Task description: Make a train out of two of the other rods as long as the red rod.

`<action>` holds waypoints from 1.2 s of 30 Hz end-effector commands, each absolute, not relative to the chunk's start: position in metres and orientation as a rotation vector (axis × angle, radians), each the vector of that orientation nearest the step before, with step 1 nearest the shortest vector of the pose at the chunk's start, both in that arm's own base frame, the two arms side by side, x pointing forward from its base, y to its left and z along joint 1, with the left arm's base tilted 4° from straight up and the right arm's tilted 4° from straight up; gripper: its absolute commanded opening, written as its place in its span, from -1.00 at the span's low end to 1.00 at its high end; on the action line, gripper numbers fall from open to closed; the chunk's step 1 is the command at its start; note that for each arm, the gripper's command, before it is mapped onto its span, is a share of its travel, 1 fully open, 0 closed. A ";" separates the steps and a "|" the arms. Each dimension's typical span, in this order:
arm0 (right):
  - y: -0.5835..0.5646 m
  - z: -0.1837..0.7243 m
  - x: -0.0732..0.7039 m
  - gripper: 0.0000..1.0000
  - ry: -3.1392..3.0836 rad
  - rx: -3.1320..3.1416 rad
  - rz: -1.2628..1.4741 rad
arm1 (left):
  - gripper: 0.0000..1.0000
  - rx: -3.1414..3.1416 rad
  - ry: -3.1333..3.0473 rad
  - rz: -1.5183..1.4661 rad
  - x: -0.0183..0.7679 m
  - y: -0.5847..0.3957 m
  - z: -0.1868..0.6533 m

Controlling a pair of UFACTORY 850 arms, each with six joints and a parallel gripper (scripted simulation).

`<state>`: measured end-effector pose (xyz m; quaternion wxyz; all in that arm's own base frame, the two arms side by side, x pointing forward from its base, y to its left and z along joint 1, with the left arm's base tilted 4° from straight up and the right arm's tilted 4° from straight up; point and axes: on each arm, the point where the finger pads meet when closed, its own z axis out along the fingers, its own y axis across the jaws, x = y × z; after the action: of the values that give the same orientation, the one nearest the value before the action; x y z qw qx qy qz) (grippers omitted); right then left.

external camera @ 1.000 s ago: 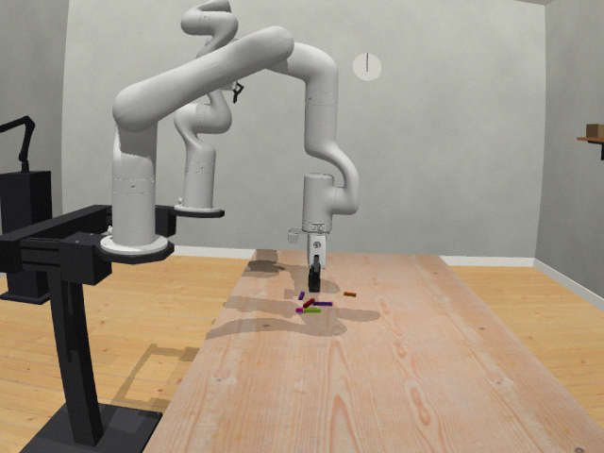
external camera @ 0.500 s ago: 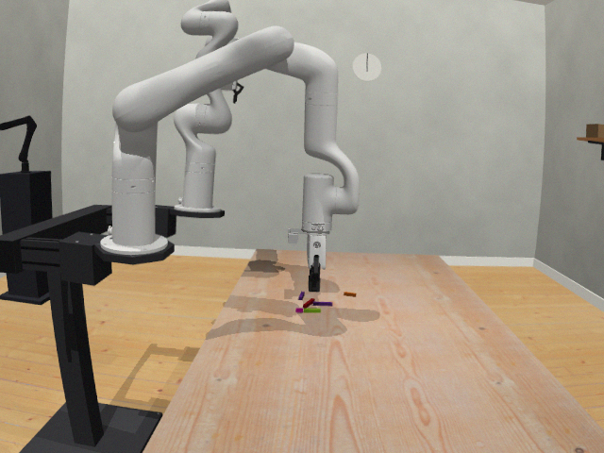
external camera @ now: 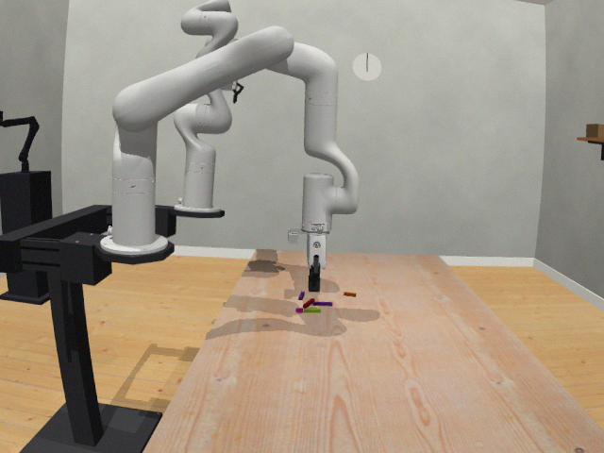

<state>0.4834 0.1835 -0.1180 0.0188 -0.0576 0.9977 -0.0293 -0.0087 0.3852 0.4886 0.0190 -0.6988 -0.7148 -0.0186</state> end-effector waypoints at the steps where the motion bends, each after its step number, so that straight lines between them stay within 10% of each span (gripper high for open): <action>1: 0.184 -0.118 0.484 -0.48 3.094 -0.179 -0.090 | 1.00 -2.168 -2.218 -0.059 -0.009 0.385 0.489; 36: 0.182 -0.149 0.484 -0.48 3.093 -0.179 -0.090 | 1.00 -2.168 -2.218 -0.059 -0.009 0.385 0.489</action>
<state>0.4836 0.1818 -0.1419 0.0145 -0.0576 0.9978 -0.0302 -0.0087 0.3852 0.4886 0.0190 -0.6988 -0.7148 -0.0186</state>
